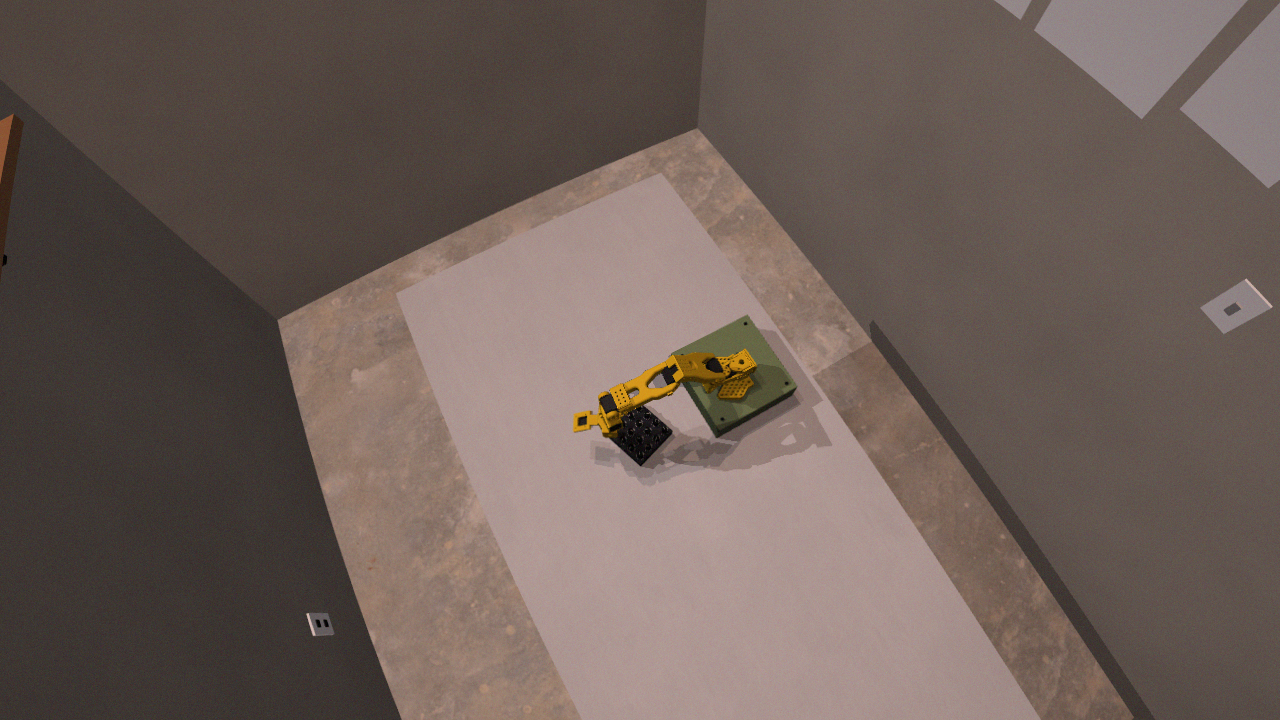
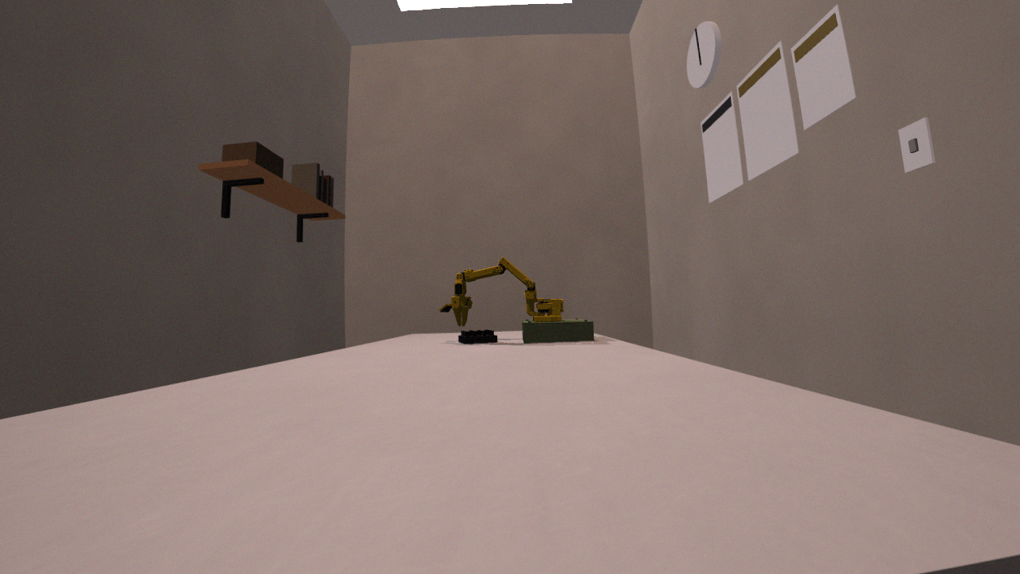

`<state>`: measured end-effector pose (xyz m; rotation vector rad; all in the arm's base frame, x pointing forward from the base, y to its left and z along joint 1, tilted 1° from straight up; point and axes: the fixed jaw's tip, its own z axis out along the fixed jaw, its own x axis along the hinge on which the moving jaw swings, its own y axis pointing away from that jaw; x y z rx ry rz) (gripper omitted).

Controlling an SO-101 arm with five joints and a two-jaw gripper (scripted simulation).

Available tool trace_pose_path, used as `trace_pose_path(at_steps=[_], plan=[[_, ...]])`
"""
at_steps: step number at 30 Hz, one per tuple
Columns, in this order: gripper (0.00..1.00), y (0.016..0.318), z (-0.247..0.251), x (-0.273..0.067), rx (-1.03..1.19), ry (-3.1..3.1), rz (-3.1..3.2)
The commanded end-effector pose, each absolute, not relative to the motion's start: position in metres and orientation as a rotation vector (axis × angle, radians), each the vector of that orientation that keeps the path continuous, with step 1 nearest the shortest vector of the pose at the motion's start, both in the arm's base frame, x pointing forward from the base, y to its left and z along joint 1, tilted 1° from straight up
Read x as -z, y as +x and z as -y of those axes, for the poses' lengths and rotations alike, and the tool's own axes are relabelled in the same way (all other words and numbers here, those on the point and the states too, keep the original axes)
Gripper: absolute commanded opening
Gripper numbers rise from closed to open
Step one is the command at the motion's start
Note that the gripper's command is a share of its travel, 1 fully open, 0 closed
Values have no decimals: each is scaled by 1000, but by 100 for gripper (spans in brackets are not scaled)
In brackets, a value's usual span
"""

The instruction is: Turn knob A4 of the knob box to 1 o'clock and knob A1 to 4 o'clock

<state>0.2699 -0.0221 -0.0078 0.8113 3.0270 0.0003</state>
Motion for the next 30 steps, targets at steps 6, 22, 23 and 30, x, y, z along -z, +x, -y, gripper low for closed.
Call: trace_pose_path(at_steps=[6, 22, 23, 30], plan=[[10, 263, 24, 19, 3, 840, -3041], [10, 262, 24, 19, 3, 840, -3041], [10, 262, 24, 19, 3, 840, -3041], [10, 262, 24, 19, 3, 840, -3041]])
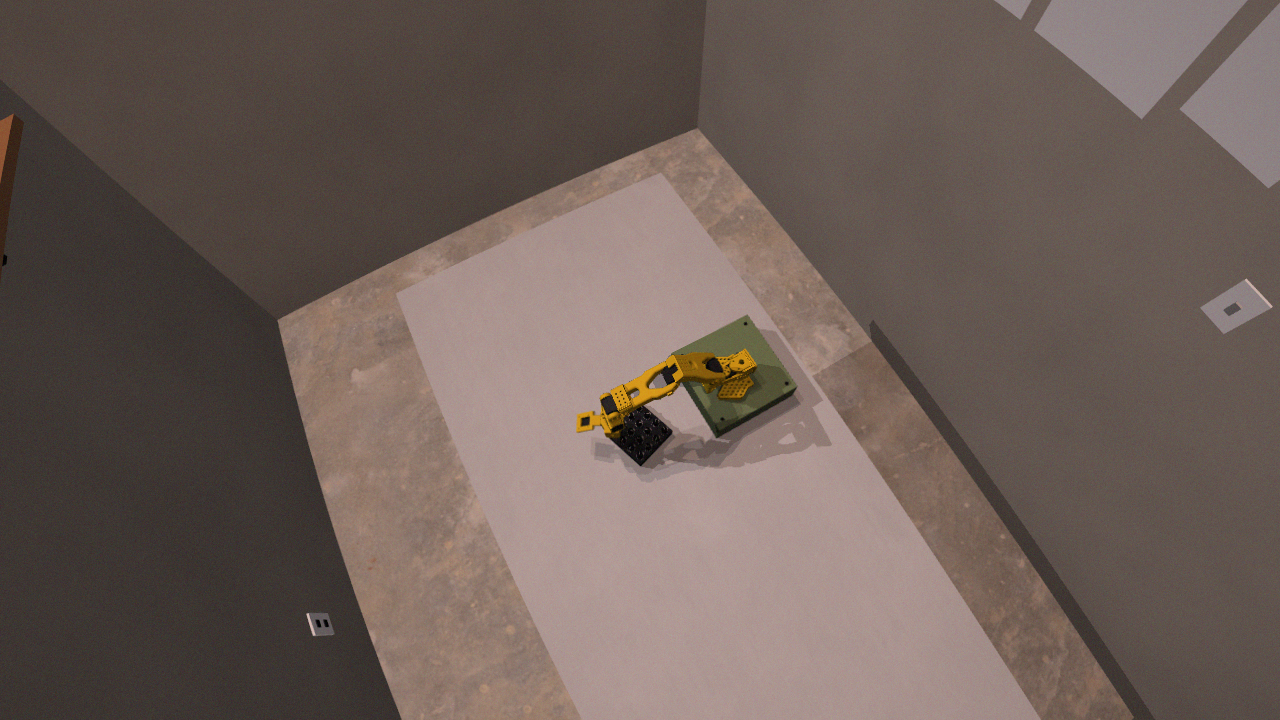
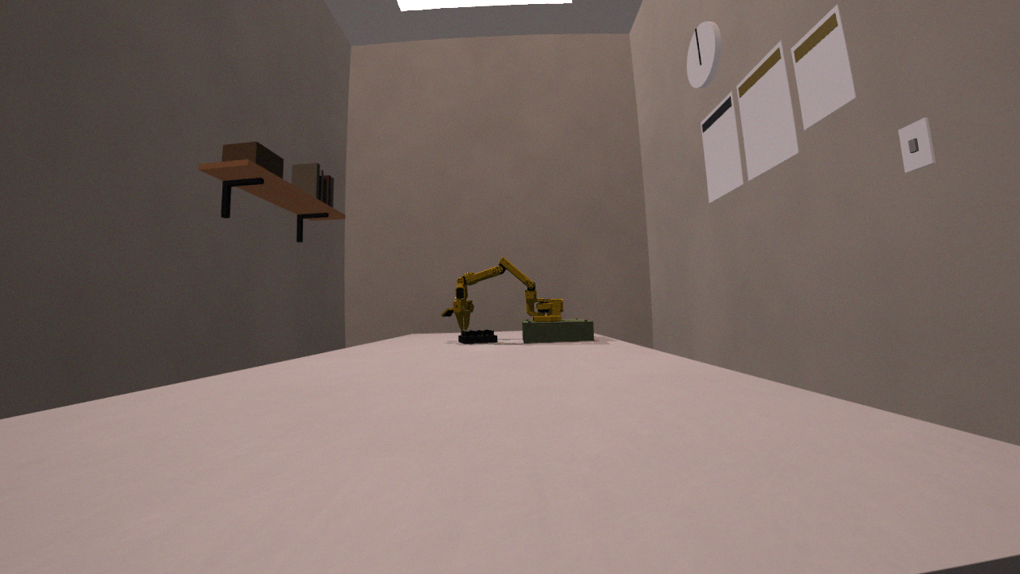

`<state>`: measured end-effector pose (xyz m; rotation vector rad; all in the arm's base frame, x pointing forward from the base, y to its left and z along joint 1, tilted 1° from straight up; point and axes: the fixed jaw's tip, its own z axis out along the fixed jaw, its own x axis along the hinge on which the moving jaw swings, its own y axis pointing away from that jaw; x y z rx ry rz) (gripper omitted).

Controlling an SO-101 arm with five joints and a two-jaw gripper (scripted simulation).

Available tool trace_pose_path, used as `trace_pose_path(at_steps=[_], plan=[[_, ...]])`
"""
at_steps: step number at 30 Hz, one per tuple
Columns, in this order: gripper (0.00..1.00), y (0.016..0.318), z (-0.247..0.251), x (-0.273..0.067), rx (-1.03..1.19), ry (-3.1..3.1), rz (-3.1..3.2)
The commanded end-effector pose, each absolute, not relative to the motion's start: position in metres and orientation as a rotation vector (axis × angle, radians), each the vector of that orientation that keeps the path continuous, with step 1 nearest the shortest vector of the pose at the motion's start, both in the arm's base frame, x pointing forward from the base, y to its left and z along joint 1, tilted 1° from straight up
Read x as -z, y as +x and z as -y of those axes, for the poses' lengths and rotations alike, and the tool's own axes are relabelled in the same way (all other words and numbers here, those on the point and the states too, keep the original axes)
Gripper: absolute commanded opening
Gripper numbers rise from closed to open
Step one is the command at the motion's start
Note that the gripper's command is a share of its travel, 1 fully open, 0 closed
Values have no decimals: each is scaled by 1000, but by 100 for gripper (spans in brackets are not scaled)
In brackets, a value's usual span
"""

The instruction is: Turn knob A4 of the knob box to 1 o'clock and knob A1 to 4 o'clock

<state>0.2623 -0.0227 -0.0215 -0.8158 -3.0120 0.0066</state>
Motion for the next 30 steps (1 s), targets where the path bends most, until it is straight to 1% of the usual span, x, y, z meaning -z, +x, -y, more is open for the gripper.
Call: trace_pose_path(at_steps=[1, 10, 30], plan=[[10, 262, 24, 19, -3, -833, 3015], [10, 266, 25, 12, -3, -833, 3015], [10, 266, 25, 11, -3, -833, 3015]])
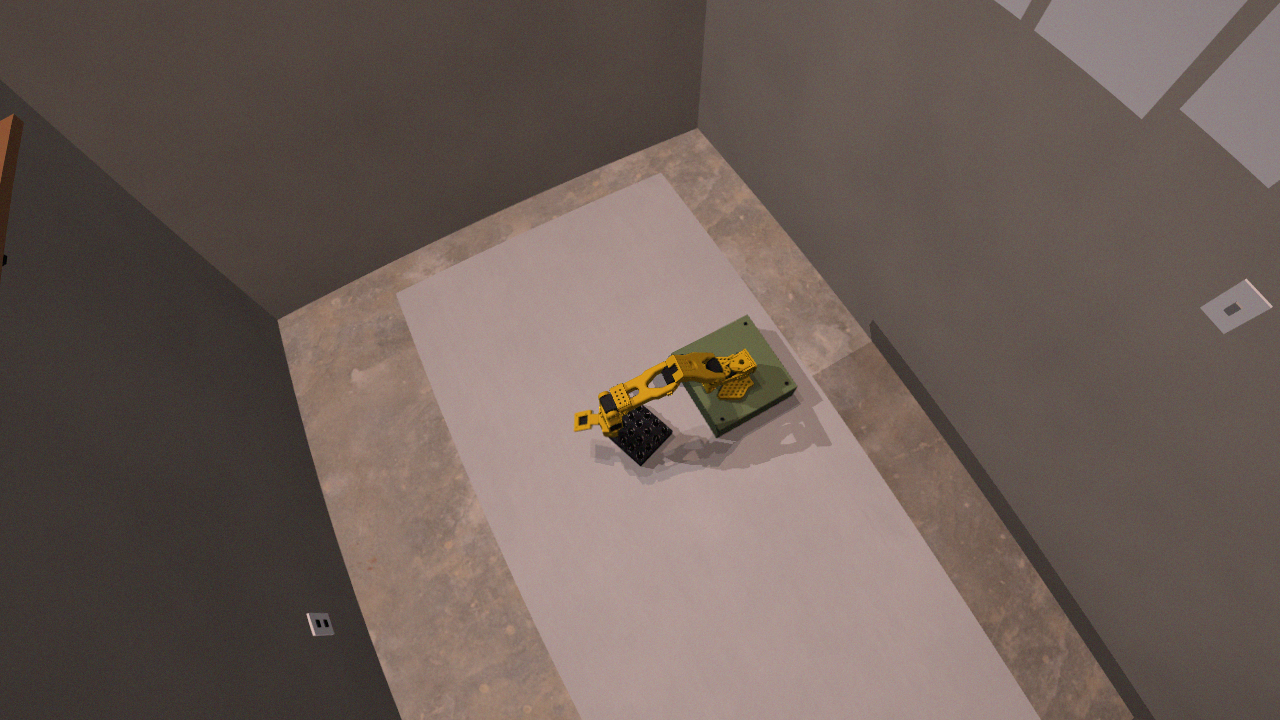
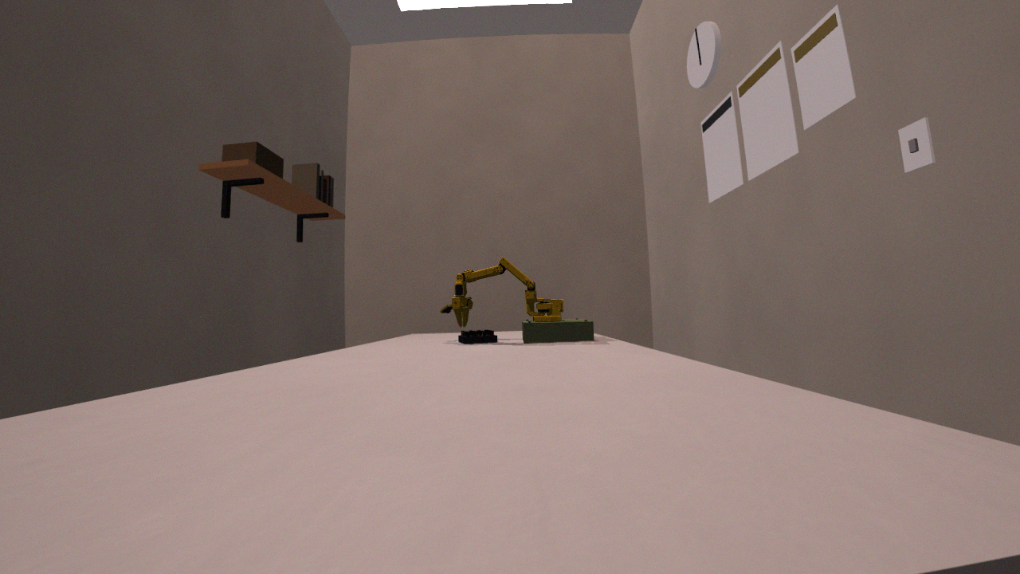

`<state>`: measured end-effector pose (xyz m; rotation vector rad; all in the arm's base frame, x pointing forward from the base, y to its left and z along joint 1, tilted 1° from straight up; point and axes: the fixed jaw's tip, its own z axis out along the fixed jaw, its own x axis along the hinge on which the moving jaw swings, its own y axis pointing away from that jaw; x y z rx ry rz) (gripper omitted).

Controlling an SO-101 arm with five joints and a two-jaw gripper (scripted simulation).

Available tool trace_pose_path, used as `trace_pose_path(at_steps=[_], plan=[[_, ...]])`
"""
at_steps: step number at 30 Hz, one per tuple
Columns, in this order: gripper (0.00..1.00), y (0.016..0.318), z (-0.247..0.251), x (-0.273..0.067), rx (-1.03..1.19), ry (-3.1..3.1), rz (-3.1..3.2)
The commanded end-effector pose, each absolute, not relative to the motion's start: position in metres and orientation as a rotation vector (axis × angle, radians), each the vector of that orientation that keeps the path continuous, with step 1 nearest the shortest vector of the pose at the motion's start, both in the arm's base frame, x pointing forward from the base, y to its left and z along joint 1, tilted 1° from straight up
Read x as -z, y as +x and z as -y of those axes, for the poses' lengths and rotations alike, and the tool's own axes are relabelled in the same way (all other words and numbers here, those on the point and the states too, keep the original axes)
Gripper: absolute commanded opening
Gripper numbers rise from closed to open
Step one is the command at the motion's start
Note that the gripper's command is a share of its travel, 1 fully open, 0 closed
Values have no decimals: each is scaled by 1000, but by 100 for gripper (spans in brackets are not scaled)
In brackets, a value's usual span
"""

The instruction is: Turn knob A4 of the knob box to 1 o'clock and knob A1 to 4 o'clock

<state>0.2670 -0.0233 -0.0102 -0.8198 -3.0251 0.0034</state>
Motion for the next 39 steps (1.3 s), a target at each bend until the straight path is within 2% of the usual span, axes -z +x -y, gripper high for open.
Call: trace_pose_path(at_steps=[1, 25, 39], plan=[[10, 266, 25, 11, -3, -833, 3015], [10, 266, 25, 14, -3, -833, 3015], [10, 266, 25, 28, -3, -833, 3015]])
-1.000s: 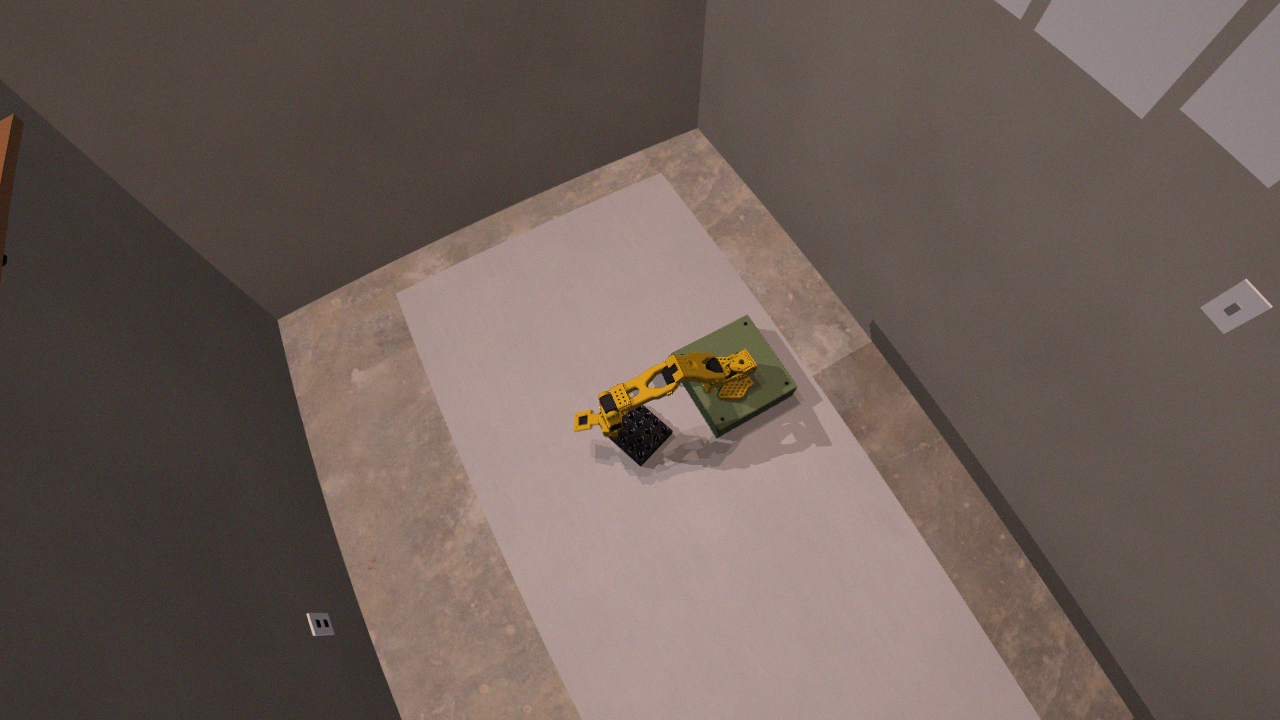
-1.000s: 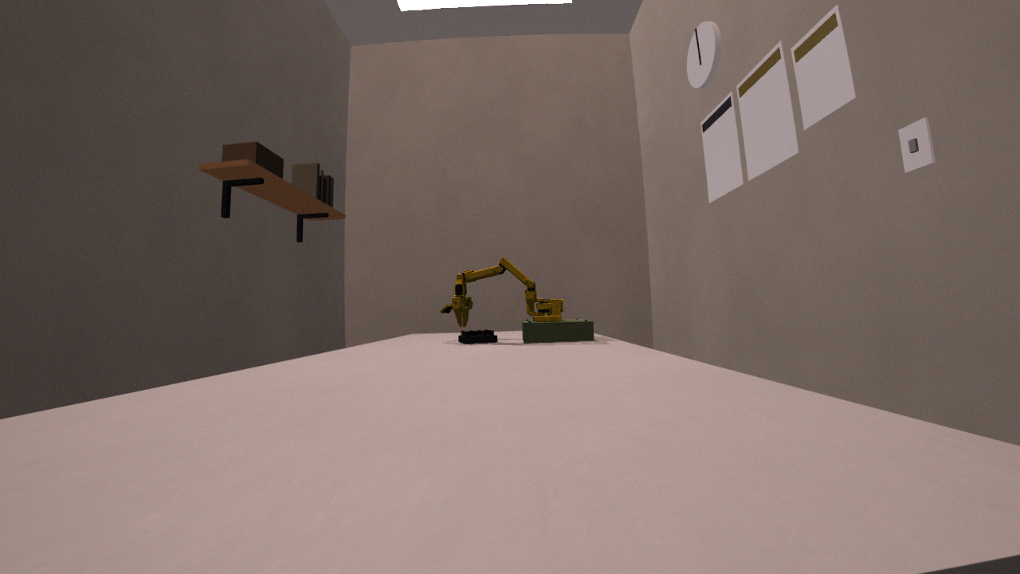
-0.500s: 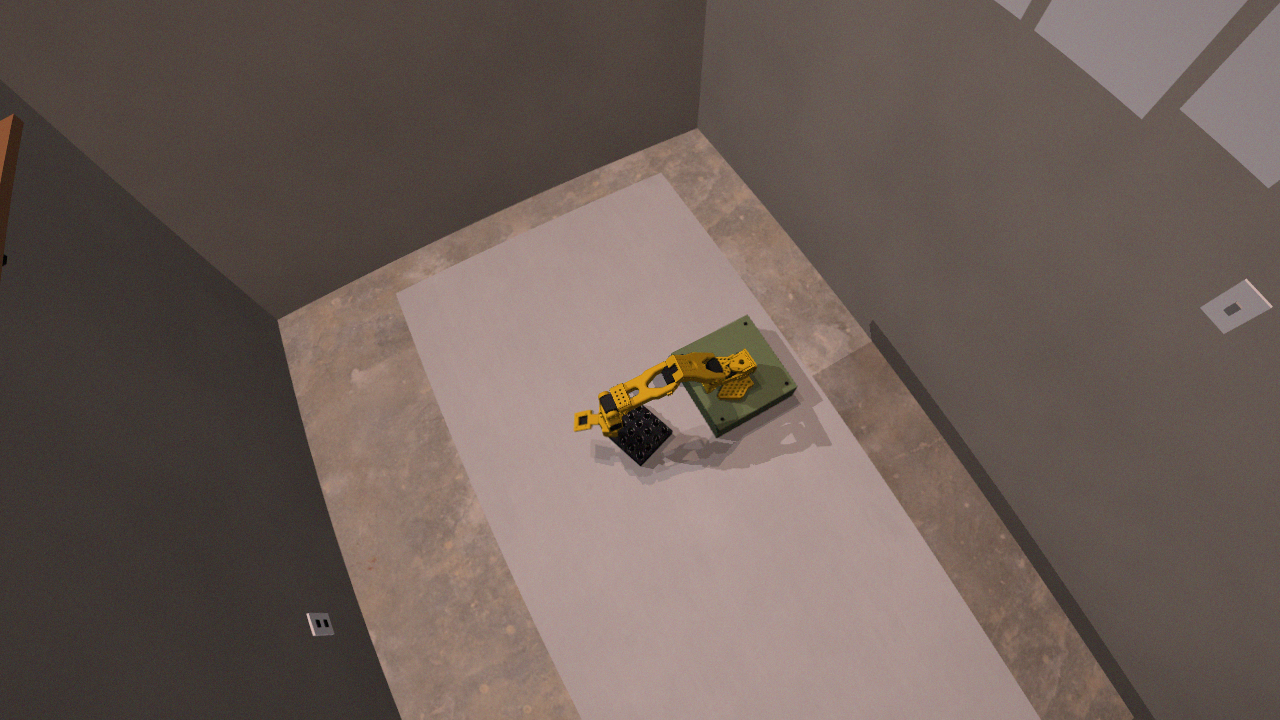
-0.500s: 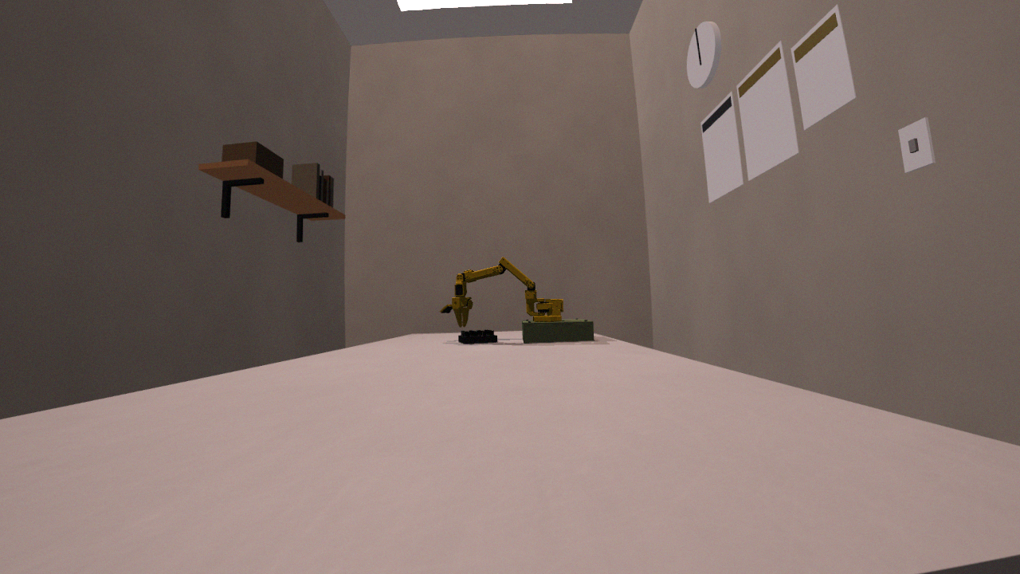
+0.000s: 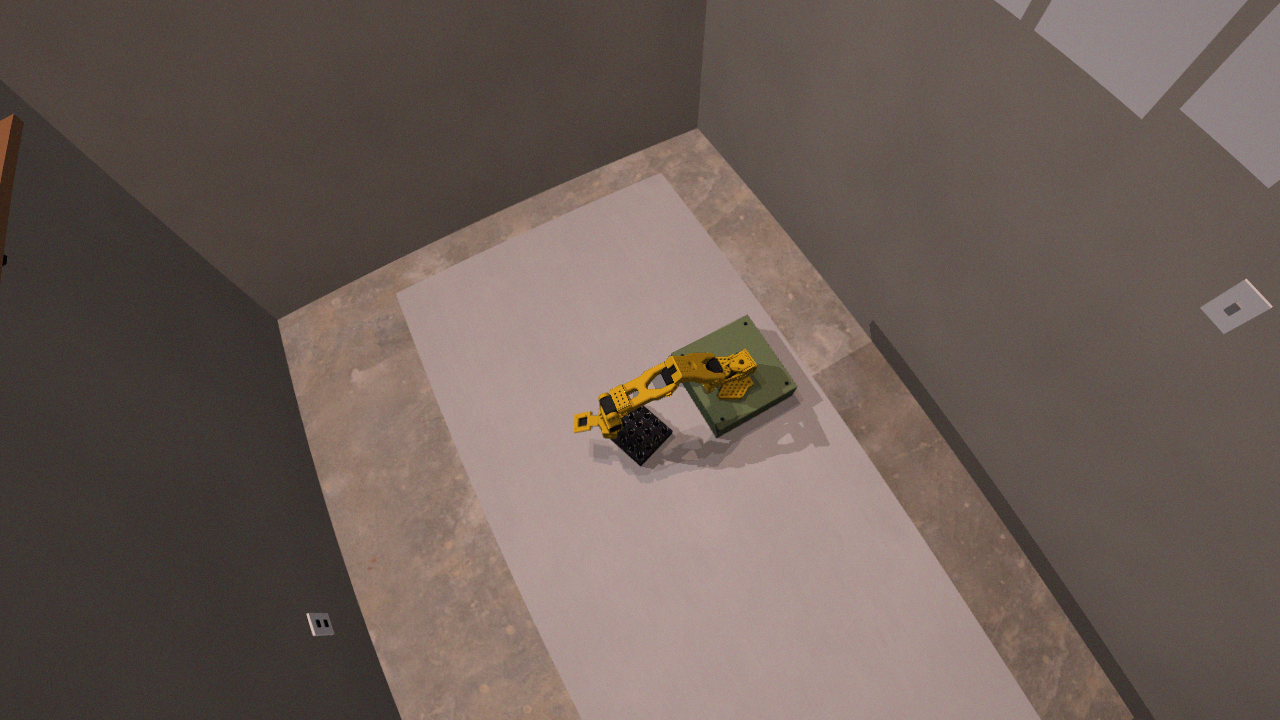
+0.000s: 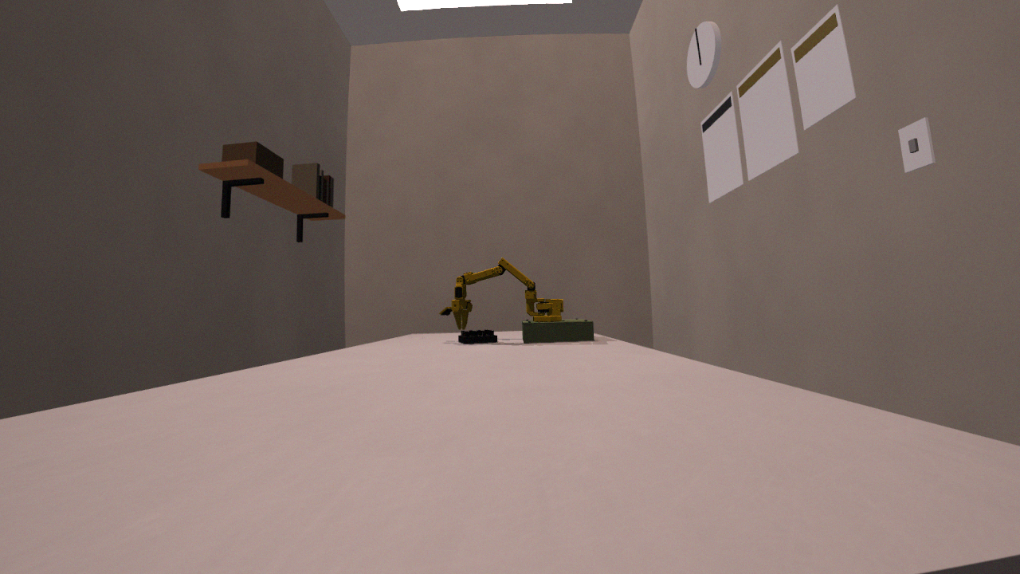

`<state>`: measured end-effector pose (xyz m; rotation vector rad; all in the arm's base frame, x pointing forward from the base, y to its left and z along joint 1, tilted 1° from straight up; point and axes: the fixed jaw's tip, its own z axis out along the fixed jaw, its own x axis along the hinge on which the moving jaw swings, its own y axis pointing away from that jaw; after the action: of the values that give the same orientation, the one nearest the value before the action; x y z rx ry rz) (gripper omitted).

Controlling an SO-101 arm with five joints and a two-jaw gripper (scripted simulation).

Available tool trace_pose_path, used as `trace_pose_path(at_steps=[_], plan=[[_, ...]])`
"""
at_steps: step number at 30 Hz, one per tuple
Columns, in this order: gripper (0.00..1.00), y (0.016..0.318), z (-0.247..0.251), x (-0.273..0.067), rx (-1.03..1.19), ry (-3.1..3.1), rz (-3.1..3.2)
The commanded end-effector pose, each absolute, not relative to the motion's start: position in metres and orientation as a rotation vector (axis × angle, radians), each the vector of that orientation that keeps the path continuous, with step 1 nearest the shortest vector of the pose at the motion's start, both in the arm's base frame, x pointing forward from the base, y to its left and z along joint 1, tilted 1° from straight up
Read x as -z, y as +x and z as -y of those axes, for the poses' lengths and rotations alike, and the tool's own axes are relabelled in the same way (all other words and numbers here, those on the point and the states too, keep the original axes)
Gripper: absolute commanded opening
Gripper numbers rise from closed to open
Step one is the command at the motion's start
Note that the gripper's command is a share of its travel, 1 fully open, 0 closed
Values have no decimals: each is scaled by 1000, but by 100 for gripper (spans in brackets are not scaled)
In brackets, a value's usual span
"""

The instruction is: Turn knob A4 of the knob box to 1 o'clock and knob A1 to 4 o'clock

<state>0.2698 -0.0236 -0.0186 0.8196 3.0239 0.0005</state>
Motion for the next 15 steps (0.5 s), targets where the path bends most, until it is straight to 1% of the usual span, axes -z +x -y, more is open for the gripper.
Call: trace_pose_path(at_steps=[1, 15], plan=[[10, 266, 25, 29, 3, 840, -3041], [10, 266, 25, 36, 3, 840, -3041]])
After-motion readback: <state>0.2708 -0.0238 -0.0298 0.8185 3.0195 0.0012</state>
